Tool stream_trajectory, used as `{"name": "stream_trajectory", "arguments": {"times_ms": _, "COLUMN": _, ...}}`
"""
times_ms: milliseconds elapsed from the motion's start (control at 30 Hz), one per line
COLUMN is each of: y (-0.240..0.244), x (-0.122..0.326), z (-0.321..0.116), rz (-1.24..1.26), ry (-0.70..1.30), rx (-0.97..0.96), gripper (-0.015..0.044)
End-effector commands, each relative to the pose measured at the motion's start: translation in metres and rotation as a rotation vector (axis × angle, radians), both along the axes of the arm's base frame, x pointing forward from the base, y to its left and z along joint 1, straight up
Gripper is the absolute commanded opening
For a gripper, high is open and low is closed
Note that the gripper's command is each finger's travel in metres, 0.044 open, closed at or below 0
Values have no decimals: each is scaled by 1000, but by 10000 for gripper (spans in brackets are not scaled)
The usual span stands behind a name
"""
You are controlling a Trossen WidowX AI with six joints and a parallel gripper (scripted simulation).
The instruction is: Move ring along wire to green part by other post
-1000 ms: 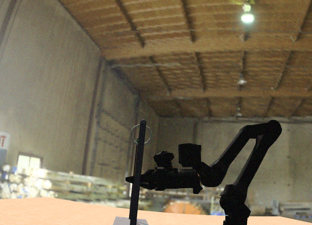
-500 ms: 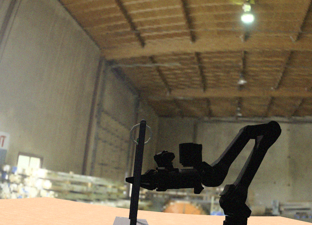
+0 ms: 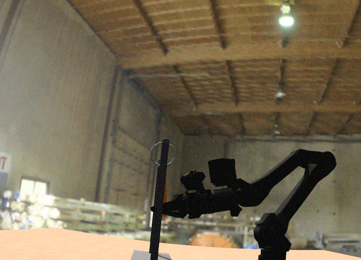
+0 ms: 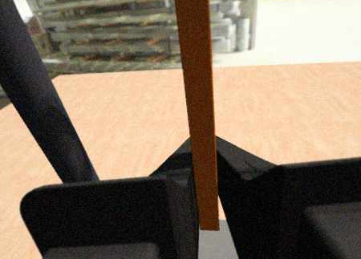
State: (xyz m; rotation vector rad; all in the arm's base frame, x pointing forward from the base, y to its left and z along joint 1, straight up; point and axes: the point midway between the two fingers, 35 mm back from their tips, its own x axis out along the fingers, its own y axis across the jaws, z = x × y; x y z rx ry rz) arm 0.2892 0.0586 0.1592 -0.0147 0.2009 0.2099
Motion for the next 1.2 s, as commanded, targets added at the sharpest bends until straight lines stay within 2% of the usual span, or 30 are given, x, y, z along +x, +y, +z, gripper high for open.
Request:
{"name": "stream_trajectory", "arguments": {"times_ms": 0, "y": 0, "x": -3, "z": -3, "rz": -4, "ry": 21, "rx": 2, "gripper": -150}}
{"name": "stream_trajectory", "arguments": {"times_ms": 400, "y": 2, "x": -9, "z": -18, "rz": -1, "ry": 61, "rx": -2, "gripper": -150}}
{"name": "stream_trajectory", "arguments": {"times_ms": 1000, "y": 2, "x": -9, "z": -18, "rz": -1, "ry": 61, "rx": -3, "gripper": -150}}
{"name": "stream_trajectory", "arguments": {"times_ms": 1167, "y": 2, "x": -9, "z": -17, "rz": 6, "ry": 59, "rx": -7, "gripper": -19}}
